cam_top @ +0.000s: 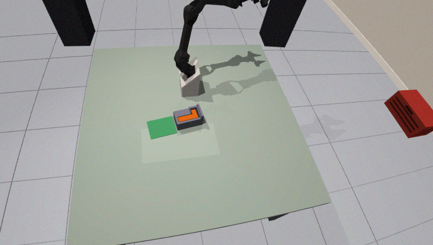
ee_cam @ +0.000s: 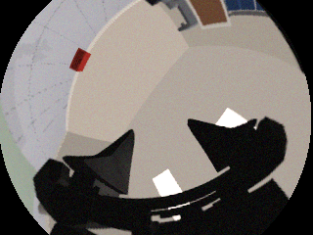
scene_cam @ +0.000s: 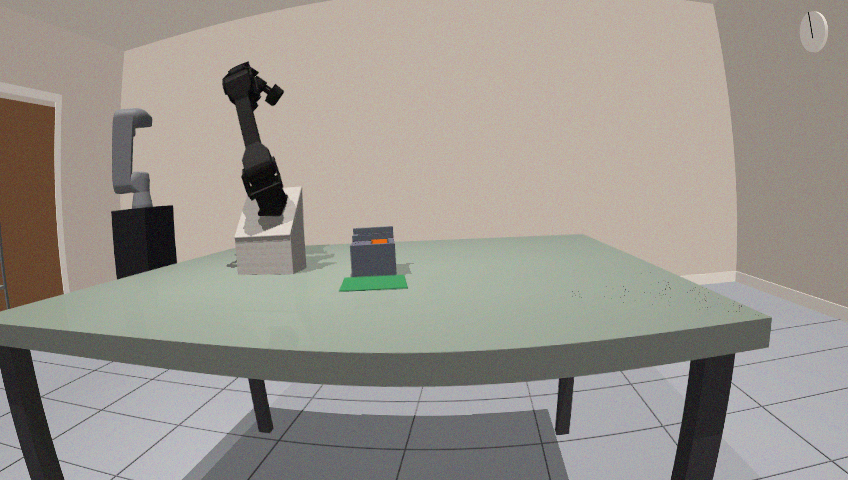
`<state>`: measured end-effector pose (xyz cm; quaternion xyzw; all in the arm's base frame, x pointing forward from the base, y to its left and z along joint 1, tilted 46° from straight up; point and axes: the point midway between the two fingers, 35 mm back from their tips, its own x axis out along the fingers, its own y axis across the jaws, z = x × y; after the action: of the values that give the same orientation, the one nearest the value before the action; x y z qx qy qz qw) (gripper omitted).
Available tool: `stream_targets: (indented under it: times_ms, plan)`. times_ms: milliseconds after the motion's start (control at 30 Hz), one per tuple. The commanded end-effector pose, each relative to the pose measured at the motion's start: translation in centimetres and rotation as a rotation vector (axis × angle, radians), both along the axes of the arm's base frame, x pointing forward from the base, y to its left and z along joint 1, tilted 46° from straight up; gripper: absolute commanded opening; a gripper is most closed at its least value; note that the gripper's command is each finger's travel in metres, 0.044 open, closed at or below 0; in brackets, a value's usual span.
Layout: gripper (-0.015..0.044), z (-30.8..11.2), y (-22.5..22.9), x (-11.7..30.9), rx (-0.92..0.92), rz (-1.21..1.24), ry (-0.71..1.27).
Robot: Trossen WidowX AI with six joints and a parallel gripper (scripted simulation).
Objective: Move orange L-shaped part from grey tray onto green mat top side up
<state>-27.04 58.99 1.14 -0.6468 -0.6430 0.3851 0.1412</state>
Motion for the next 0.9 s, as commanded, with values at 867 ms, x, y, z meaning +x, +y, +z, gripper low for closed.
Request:
stream_targets:
  times_ms: [867]
  plan:
    - [0.018, -5.8, -14.9, 44.0, -0.294, -1.6, 0.845]
